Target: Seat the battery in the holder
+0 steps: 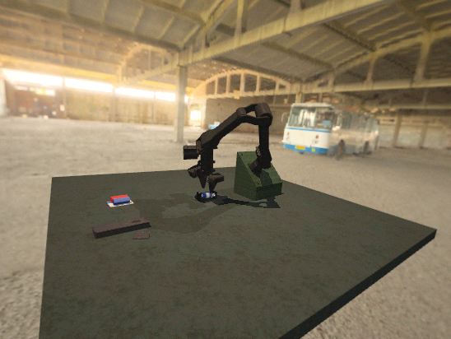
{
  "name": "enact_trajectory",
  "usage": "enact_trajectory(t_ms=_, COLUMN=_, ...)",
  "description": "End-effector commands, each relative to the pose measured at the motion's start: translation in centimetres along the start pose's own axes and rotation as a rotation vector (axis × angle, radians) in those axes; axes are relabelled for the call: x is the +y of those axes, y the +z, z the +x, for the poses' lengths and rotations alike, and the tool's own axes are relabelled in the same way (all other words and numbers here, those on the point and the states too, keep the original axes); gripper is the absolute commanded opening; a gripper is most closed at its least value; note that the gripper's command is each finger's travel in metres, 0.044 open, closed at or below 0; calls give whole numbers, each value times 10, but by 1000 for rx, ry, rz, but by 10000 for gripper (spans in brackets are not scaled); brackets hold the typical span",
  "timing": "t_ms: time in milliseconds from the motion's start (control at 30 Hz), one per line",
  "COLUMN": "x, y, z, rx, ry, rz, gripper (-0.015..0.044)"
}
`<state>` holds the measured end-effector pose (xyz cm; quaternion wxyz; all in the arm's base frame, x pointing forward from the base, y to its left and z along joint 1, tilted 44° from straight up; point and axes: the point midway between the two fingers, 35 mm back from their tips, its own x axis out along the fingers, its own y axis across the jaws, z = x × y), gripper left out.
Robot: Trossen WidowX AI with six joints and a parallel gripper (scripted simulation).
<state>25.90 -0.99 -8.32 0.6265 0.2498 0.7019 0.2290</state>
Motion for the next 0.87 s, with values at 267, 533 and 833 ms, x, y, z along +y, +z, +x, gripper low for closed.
enact_trajectory(t_ms=267, x=-6, y=-2, z=-54, rx=-23, ry=-14, rz=-6, gripper=440)
enact_trajectory(t_ms=533, x=-6, y=-2, z=-54, rx=-23, ry=-14, rz=-6, gripper=440)
enact_trajectory(t_ms=833, x=-6, y=-2, z=-54, rx=-23, ry=-14, rz=-6, gripper=440)
